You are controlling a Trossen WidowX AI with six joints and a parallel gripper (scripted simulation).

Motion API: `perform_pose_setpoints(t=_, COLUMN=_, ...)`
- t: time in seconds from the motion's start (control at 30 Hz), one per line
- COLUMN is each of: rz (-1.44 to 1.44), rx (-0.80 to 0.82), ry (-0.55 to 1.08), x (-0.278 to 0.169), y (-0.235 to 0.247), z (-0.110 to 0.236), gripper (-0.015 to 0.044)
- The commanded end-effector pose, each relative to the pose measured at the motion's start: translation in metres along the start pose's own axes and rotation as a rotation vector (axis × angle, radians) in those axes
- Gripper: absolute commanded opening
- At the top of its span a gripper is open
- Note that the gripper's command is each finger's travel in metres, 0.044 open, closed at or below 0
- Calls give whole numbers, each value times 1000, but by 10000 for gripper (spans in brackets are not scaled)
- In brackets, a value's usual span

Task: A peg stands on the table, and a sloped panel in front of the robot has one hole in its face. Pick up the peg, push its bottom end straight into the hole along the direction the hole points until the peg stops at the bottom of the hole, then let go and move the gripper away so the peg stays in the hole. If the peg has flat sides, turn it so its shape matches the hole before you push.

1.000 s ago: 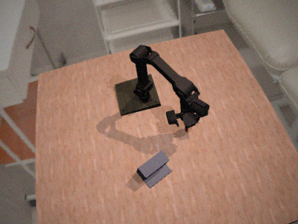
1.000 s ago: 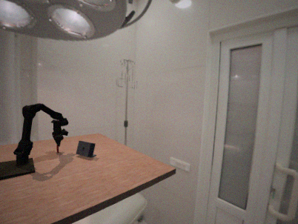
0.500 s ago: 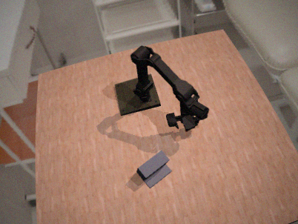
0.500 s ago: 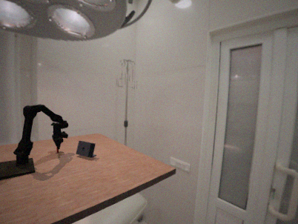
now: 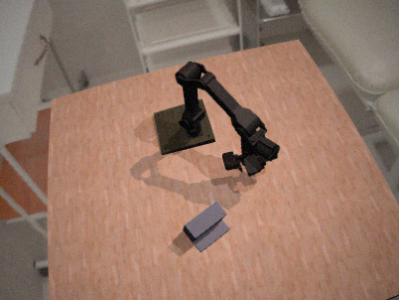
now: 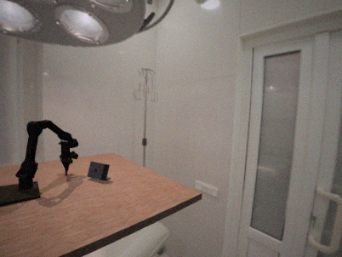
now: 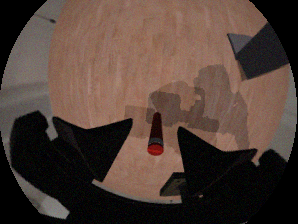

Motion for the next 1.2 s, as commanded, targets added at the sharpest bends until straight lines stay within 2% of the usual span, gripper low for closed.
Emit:
perform_pose_setpoints(t=0.0, rz=0, rx=2, ry=0, x=0, y=0, z=0, gripper=204)
perform_pose_setpoints(t=0.2, rz=0, rx=2, ry=0, x=0, y=0, z=0, gripper=46)
perform_pose_setpoints(t=0.43, rz=0, rx=2, ry=0, x=0, y=0, z=0, gripper=0)
perform_pose_setpoints(t=0.63, rz=0, rx=1, ry=0, x=1, y=1, z=6, gripper=0)
perform_pose_setpoints(t=1.17, rz=4, rx=-5, ry=3, x=2, y=3, z=64, gripper=0)
Point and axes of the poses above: the point midway between the two fingers, 35 mm back from their tips, its own z axis back along the fingers, its own y axis across the jaws, x = y × z, the point moved 7 cm from there along z, back along the fingers, and after that the axes turned 1 degree about -z, right-handed, at the moved point
